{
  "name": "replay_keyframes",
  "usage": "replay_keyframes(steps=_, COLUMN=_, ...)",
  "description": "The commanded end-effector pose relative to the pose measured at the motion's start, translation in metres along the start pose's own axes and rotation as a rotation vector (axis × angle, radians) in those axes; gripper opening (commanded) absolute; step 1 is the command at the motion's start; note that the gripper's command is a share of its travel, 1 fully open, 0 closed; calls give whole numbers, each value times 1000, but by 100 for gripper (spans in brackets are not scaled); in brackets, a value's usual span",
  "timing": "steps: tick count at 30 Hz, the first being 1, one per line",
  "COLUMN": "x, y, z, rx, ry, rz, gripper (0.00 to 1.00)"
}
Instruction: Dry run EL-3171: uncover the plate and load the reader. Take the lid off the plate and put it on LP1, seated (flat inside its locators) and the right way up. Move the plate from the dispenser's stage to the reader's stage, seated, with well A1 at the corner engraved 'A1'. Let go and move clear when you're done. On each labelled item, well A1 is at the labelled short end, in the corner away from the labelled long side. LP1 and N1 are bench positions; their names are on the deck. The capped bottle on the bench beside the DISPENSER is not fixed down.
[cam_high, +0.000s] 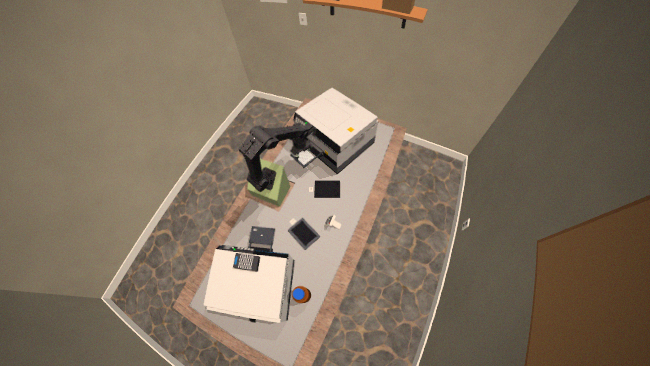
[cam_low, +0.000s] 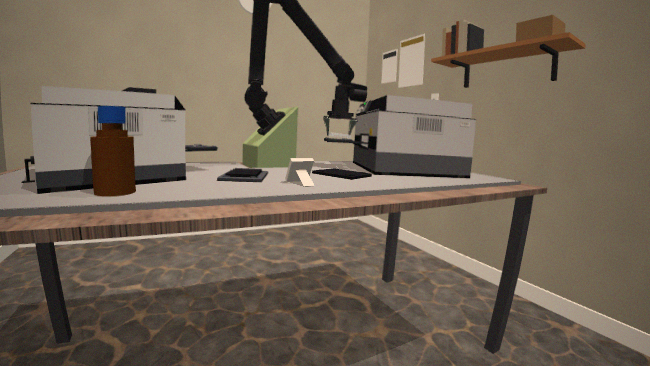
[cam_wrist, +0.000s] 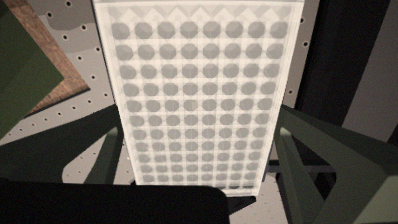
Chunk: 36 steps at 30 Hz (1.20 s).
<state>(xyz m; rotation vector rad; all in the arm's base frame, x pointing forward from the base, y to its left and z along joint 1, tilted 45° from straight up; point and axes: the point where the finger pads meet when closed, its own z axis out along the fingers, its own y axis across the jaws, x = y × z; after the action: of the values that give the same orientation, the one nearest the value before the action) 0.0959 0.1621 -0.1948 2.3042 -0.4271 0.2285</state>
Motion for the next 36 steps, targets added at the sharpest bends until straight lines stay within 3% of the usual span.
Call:
replay_keyframes(steps=1, x=1, y=-20, z=-9, rx=45, ry=-9, rz=19, gripper=86)
replay_keyframes(steps=36, x=1, y=-11, z=-1, rx=22, ry=-5, rz=-3, gripper=86)
